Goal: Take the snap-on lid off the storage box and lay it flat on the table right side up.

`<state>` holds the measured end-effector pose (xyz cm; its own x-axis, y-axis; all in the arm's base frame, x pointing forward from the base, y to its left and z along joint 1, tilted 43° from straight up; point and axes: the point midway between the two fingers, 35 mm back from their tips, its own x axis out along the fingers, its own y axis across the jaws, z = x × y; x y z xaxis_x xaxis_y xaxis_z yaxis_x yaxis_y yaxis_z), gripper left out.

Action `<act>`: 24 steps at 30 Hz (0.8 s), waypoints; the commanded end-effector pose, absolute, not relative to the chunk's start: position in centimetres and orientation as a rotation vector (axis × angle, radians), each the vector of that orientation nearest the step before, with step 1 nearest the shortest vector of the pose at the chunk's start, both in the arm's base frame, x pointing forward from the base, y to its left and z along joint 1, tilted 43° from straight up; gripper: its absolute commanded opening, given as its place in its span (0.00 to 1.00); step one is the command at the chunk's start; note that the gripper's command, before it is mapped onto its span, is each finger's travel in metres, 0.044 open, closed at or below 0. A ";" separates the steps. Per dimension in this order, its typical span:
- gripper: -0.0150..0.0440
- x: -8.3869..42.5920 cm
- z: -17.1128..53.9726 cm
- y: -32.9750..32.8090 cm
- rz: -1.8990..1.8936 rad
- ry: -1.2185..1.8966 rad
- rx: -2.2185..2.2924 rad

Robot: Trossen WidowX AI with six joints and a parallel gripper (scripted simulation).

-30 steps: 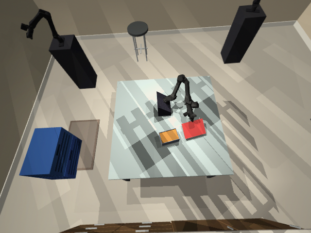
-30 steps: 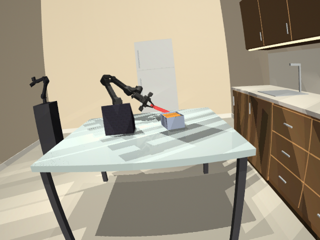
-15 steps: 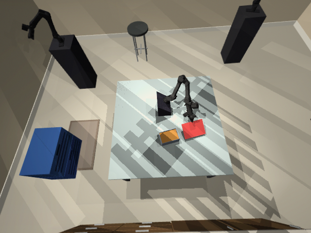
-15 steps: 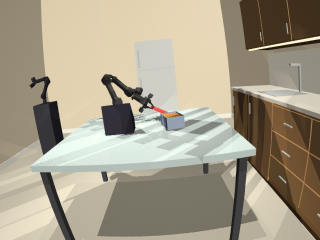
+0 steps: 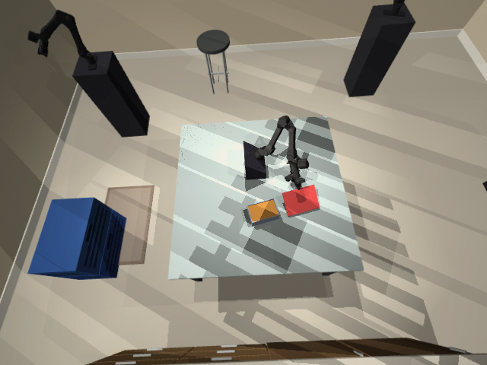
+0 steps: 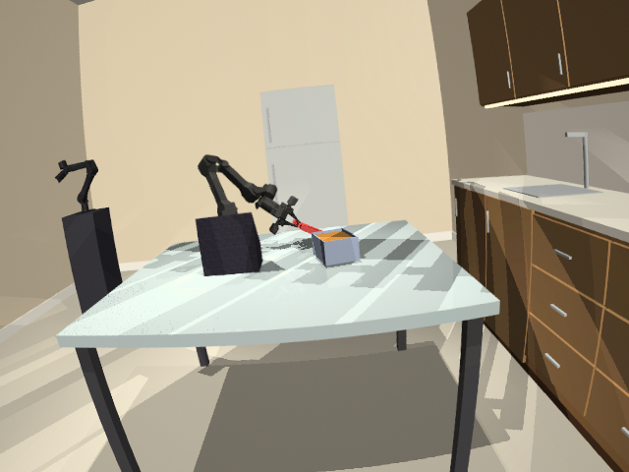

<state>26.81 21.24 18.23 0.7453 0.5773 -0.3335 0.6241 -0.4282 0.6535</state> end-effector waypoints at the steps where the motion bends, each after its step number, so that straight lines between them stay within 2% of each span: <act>1: 0.25 27.0 17.8 21.3 -0.085 0.887 2.141; 24: 0.25 27.0 16.5 22.5 -0.086 0.888 2.142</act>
<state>27.18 22.15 17.49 0.7659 0.5614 -0.3133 0.6007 -0.4512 0.6600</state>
